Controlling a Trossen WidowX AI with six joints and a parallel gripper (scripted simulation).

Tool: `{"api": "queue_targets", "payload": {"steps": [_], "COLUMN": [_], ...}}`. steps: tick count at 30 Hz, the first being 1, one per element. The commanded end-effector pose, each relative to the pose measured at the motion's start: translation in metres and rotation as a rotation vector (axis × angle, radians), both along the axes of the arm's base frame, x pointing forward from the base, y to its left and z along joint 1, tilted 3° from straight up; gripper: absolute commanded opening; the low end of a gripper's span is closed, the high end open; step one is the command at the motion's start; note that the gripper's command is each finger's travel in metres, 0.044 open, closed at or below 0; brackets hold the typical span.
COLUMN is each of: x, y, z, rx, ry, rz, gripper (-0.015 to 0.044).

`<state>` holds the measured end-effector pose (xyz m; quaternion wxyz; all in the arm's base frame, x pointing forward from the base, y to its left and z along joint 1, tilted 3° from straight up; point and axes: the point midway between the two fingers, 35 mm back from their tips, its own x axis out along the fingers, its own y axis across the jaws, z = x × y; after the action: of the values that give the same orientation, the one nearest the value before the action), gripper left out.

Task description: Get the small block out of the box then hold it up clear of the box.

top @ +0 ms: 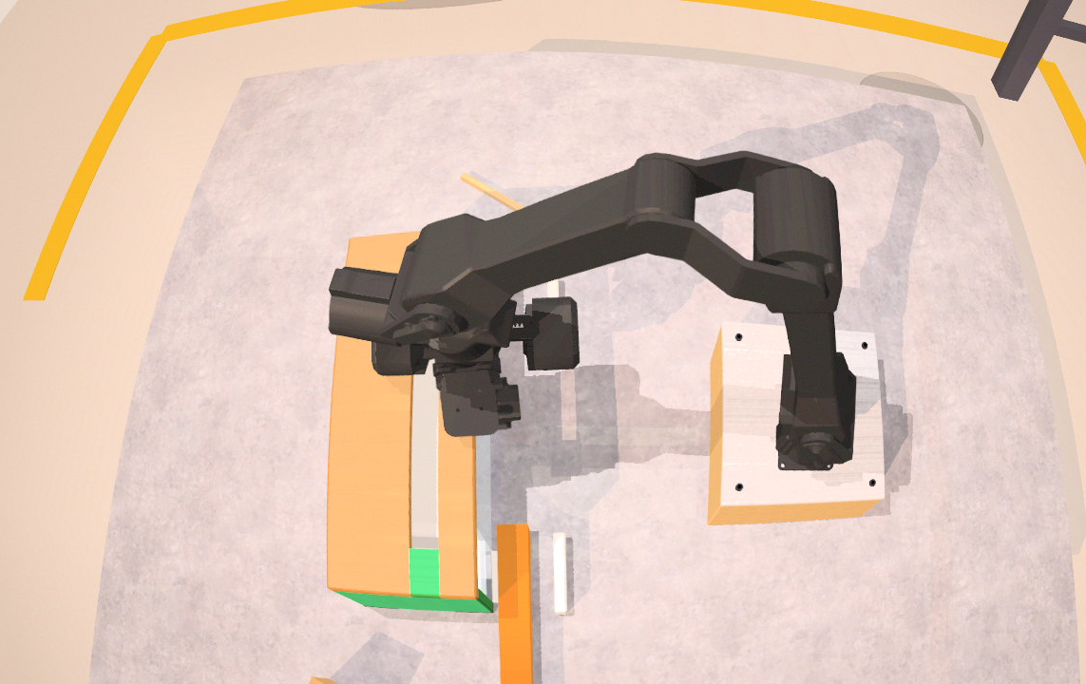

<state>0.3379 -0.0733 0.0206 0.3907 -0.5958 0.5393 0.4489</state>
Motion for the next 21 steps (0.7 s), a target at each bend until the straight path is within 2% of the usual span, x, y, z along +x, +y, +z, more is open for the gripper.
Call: {"api": "queue_targets", "payload": {"steps": [1,17,21], "x": [0.002,0.006,0.008], "y": [-0.012,-0.054,-0.054], "z": [0.0,-0.001,0.023], "rx": [-0.008,-0.012,-0.01], "ry": [-0.001,-0.002,-0.001], "rz": [0.0,0.0,-0.003], "gripper": [0.04,0.04,0.04]}}
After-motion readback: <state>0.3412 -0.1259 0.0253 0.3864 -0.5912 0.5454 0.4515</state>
